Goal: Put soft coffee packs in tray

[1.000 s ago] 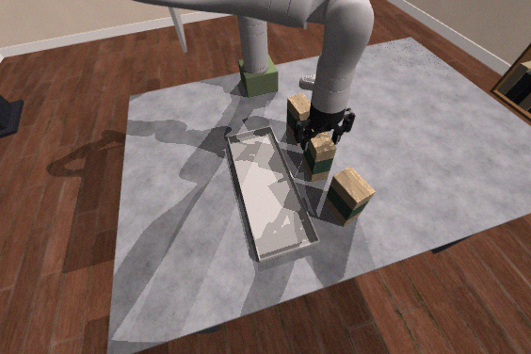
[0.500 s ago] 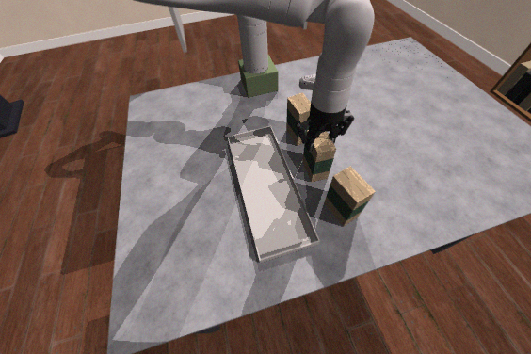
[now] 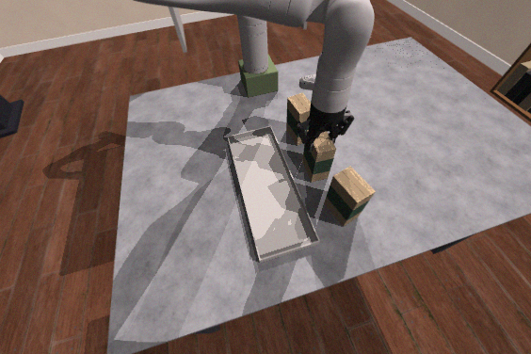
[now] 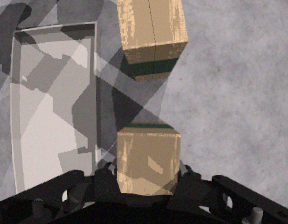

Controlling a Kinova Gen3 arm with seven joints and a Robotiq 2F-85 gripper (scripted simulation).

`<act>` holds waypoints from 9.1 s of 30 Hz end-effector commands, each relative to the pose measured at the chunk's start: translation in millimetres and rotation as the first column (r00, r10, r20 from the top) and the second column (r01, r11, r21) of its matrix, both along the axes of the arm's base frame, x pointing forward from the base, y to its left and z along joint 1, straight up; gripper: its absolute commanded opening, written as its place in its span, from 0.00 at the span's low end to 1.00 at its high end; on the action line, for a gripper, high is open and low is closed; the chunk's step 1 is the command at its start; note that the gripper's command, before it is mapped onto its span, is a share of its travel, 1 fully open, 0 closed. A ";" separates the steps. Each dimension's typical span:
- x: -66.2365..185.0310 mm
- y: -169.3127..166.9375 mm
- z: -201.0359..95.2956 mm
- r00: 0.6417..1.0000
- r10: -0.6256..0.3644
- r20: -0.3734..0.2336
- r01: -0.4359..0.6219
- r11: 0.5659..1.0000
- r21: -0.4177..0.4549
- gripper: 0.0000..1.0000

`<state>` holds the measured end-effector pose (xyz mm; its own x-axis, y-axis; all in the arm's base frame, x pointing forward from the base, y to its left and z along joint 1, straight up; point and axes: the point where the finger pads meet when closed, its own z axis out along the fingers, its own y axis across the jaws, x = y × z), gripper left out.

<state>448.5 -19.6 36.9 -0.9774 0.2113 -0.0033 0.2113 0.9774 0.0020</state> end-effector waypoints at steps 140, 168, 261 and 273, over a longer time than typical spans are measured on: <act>139.5 -9.2 77.3 0.958 0.286 0.000 -0.286 0.958 -0.001 0.85; 140.1 -9.2 38.9 0.958 0.286 0.000 -0.286 0.958 -0.001 0.85; 140.7 -9.2 0.7 0.958 0.286 0.000 -0.286 0.958 -0.001 0.85; 140.7 -9.2 0.7 0.958 0.286 0.000 -0.286 0.958 -0.001 0.85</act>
<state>588.7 -28.7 36.5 -0.9970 -0.0772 -0.0017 -0.0772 0.9970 0.0012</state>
